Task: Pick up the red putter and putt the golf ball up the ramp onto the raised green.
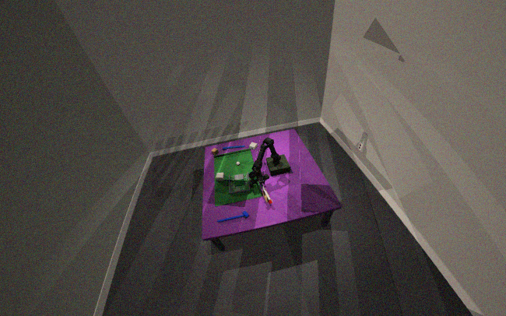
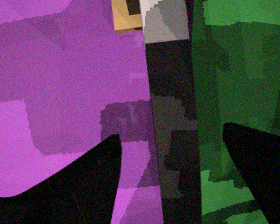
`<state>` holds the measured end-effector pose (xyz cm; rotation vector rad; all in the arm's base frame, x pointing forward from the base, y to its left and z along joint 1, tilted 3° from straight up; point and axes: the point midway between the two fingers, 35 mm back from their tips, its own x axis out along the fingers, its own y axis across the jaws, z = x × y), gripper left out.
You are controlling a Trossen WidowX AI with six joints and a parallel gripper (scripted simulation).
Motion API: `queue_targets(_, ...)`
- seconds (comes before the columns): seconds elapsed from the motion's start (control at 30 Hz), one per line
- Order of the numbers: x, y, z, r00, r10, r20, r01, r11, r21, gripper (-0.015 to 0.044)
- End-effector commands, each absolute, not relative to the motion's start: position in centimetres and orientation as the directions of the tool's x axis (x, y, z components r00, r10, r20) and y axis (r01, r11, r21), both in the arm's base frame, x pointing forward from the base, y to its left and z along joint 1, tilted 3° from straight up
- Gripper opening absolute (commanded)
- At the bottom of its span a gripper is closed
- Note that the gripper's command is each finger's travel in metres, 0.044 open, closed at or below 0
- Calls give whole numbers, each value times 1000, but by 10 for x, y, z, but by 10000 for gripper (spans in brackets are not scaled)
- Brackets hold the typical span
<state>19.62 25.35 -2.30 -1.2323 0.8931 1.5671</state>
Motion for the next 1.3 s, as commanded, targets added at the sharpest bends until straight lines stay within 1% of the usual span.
queue_targets(0.0, 196, 254, -23, -74, 223, -972, -950, -313, 1, 177)
queue_targets(0.17, 196, 254, -23, -74, 223, -972, -950, -313, 1, 46)
queue_targets(0.4, 196, 254, -23, -74, 223, -972, -950, -313, 1, 0)
queue_targets(0.57, 198, 256, -6, -75, 223, -972, -950, -312, 1, 0)
queue_targets(0.97, 196, 256, 76, -77, 223, -972, -950, -312, 4, 0)
queue_targets(1.1, 198, 255, 68, -70, 218, -973, -950, -312, -2, 0)
queue_targets(1.27, 217, 238, 70, -47, 211, -976, -976, -219, 0, 0)
